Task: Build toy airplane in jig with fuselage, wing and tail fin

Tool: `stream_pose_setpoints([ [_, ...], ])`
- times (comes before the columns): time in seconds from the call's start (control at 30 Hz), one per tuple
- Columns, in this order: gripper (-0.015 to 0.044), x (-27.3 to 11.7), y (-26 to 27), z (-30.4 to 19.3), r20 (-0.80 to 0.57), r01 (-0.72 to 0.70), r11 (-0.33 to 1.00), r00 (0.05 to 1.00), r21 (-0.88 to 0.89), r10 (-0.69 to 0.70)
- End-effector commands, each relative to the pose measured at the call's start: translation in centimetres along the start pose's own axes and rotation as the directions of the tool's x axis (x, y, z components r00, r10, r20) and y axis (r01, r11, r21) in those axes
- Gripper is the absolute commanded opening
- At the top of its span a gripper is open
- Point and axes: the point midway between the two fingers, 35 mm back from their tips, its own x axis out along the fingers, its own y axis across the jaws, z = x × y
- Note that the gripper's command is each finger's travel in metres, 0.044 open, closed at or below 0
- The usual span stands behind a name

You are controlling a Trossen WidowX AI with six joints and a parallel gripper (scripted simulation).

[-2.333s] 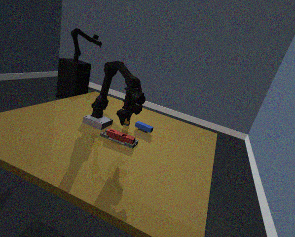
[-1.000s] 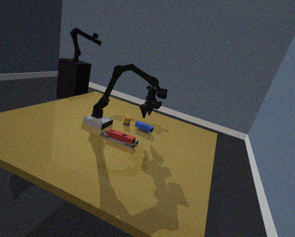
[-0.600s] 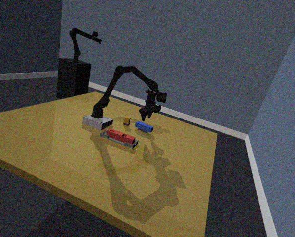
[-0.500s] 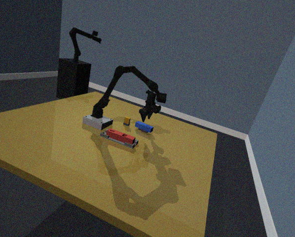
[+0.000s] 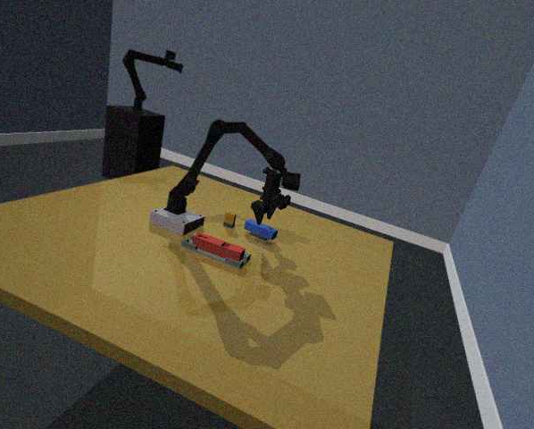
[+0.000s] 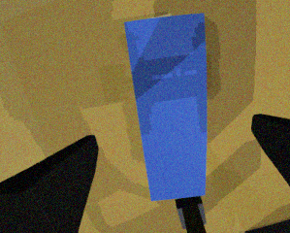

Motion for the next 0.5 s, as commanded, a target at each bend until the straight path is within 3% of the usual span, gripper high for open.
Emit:
stream_pose_setpoints([
  [0.0,0.0440,1.2,-0.1,-0.3,-0.020,0.006,1.000,1.000,0.008,-0.006],
  [0.47,0.0440,3.5,-0.1,-0.4,-0.020,0.006,1.000,1.000,0.008,-0.006],
])
